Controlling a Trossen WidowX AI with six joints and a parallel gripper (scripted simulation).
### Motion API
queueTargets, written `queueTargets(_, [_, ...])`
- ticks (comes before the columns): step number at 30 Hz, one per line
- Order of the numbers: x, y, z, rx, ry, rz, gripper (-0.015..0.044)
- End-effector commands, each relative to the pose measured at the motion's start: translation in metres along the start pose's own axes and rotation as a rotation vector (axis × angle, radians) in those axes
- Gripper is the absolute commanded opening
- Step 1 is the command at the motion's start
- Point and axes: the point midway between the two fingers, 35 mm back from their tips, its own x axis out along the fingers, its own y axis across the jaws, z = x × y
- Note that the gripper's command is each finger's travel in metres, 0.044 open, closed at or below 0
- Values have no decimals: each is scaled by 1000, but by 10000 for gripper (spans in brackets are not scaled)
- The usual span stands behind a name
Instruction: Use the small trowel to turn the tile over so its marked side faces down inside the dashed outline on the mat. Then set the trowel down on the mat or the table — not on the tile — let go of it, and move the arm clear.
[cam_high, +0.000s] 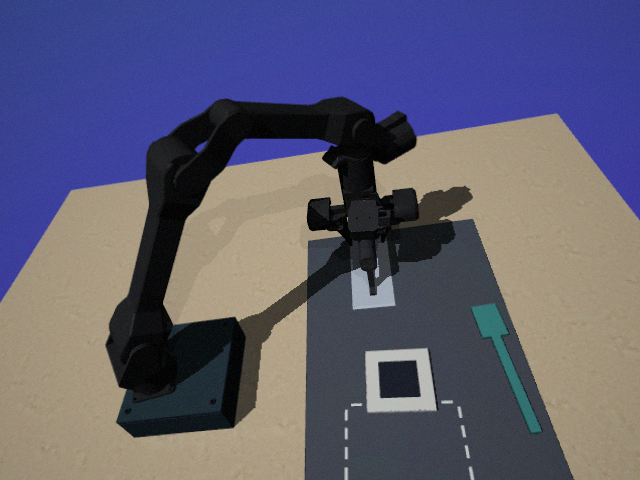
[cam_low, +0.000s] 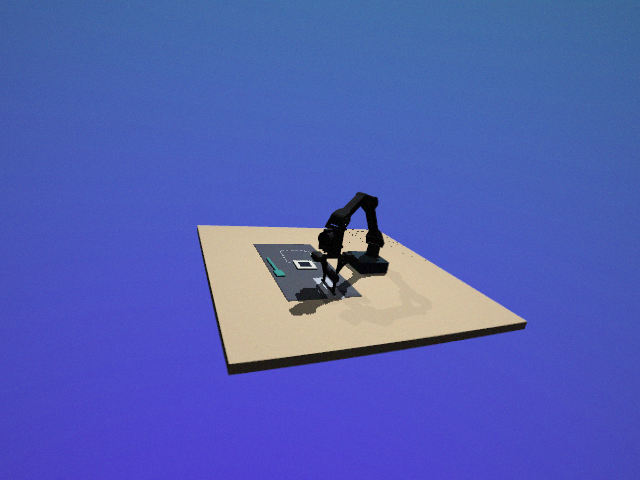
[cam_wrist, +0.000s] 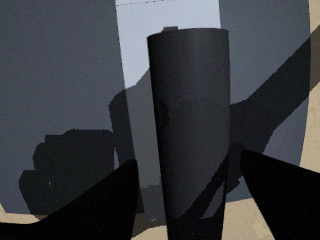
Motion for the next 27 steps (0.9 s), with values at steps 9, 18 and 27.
queueTargets(9, [0,0,0,6,0,0,270])
queueTargets(18, [-45,-3,2,6,0,0,270])
queueTargets(27, [-56,-2,2,0,2,3,300])
